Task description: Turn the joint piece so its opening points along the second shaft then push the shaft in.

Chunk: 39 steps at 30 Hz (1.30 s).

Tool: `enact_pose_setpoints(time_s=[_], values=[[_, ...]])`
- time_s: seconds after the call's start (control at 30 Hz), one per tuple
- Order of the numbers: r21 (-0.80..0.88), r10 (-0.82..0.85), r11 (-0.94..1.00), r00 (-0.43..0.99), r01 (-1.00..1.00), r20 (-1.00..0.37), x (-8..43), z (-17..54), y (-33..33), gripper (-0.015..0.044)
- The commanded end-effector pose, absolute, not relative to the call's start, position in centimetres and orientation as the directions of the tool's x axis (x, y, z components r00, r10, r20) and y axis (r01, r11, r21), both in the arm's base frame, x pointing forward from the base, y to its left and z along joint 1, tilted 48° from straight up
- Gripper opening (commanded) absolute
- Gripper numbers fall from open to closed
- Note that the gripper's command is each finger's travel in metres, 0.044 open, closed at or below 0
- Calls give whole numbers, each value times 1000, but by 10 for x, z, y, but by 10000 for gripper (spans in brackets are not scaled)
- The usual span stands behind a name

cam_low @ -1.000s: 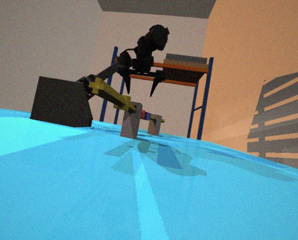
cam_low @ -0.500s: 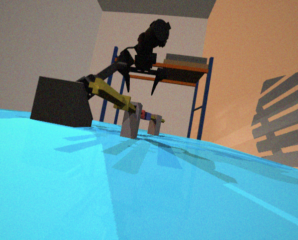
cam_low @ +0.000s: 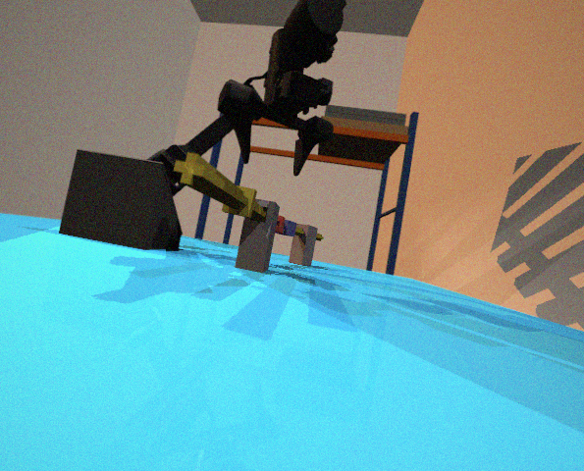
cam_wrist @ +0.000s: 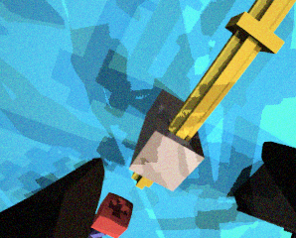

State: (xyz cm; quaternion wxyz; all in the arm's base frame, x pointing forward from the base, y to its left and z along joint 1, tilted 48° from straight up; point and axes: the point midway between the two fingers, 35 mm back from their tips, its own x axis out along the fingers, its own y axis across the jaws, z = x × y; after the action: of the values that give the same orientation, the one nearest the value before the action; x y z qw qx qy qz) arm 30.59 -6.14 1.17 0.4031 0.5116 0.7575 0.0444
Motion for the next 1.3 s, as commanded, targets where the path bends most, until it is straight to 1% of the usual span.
enact_pose_setpoints(time_s=[0.0, 0.4, 0.8, 1.03, 1.27], values=[[558, 798, 533, -159, 636, -582, 308, -7, -76, 440], [706, 755, 653, -157, 274, -637, 311, -53, -117, 440], [729, 712, 677, -158, -107, -684, 307, -98, -156, 440], [728, 711, 677, -158, -107, -685, 307, -99, -156, 440], [704, 710, 703, -164, 104, -685, 307, -106, -150, 440]])
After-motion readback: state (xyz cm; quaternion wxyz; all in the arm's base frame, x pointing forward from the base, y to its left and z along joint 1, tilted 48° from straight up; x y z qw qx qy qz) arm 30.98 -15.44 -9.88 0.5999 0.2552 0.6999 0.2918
